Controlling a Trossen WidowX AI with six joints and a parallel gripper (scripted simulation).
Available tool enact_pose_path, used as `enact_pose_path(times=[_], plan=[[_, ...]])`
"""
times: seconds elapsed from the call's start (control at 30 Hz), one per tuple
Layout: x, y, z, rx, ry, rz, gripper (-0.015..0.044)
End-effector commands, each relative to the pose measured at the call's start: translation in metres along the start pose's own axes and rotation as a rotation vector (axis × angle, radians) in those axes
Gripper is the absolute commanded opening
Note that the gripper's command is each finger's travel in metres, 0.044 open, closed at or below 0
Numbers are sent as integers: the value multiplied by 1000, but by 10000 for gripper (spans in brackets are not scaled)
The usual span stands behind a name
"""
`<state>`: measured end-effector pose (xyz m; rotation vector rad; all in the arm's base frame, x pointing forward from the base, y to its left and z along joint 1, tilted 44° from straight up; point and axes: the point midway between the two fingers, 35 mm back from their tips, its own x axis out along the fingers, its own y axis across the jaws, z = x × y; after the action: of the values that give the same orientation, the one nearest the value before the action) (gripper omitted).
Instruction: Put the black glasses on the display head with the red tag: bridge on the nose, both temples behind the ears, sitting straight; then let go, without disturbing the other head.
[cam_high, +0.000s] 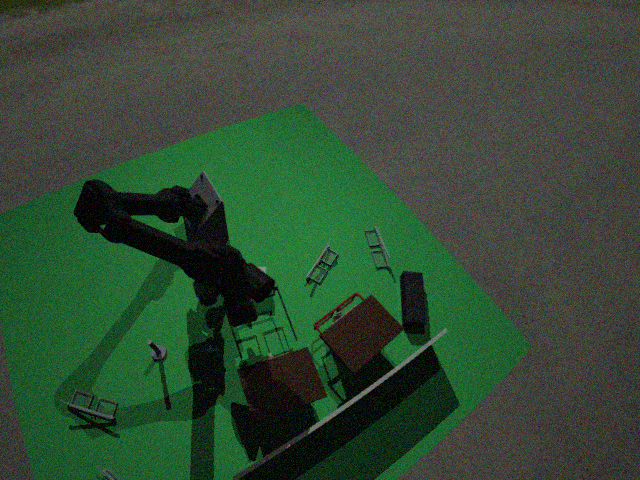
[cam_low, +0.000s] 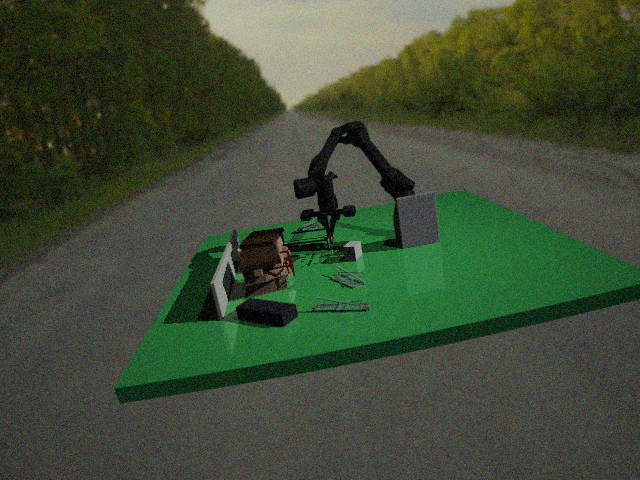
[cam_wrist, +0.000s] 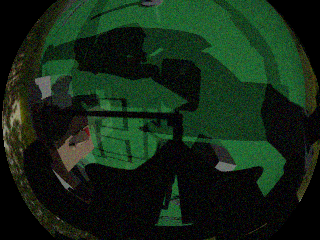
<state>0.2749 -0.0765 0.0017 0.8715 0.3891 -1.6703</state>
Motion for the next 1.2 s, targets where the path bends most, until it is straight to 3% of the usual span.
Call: enact_pose_path(times=[0.0, 1.17], plan=[[-1, 8, 0, 3, 0, 9, 0], [1, 59, 1, 5, 0, 9, 0]])
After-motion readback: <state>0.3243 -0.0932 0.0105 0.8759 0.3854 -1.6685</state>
